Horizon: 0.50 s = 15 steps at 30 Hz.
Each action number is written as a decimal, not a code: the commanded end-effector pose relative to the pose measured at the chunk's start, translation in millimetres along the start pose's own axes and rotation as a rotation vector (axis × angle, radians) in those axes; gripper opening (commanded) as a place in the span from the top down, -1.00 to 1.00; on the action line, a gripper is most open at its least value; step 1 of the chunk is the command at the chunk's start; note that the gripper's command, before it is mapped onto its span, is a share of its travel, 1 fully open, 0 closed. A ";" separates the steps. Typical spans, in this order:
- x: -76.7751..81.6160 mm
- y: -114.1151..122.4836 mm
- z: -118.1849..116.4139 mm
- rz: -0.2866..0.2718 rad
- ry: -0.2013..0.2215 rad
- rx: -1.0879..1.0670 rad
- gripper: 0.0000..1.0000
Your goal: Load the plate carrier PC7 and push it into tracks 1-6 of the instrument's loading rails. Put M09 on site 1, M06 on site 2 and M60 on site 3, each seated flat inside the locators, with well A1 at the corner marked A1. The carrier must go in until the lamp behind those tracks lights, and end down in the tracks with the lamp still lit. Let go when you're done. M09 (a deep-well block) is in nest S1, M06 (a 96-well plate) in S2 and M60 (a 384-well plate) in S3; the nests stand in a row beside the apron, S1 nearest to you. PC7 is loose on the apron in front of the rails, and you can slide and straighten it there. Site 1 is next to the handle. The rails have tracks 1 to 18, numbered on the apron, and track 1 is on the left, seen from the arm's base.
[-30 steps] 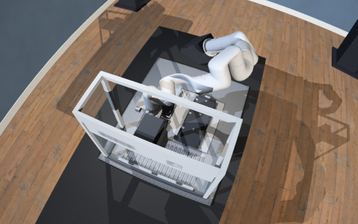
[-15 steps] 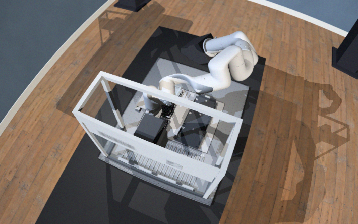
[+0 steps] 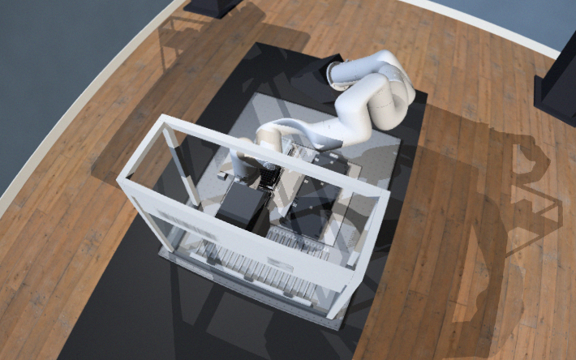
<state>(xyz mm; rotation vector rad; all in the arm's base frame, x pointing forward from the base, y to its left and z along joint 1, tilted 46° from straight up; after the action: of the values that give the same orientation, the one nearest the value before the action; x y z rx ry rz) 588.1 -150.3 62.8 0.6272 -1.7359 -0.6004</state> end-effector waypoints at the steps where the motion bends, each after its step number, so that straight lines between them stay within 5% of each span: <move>1: 3.0 -1.0 -0.8 0.004 -0.004 0.000 1.00; 15: 11.0 -1.0 -0.8 0.004 -0.004 0.000 1.00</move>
<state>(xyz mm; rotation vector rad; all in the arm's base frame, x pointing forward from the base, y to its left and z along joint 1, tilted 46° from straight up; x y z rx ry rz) 586.7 -154.8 67.3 0.6272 -1.7360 -0.6005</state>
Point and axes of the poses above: the point where the finger pads meet when closed, its own x axis back along the fingers, its own z axis across the jaws, y = z × x, the point moved 10 cm from there along x, back along the fingers
